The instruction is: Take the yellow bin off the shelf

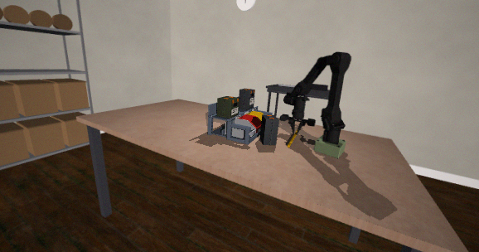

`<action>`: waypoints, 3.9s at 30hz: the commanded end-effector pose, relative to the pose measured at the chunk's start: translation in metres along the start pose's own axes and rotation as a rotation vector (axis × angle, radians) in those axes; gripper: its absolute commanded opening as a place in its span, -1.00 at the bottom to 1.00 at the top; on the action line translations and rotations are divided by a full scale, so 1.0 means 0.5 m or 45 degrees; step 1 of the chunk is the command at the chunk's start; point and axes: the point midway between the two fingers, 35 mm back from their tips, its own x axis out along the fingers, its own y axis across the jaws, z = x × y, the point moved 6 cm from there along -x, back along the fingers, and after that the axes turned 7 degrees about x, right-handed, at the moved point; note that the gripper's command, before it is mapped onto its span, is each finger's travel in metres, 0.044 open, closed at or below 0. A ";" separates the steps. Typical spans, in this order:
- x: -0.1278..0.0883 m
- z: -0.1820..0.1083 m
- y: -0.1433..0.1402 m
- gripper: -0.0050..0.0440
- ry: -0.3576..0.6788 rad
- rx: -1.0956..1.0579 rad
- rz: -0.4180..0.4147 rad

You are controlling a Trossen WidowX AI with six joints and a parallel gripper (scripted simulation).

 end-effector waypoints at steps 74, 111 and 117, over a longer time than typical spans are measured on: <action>-0.117 0.002 0.004 -0.18 -0.011 -0.001 0.021; -0.171 0.002 0.004 -0.18 -0.012 -0.001 0.021; -0.171 0.002 0.004 -0.18 -0.012 -0.001 0.021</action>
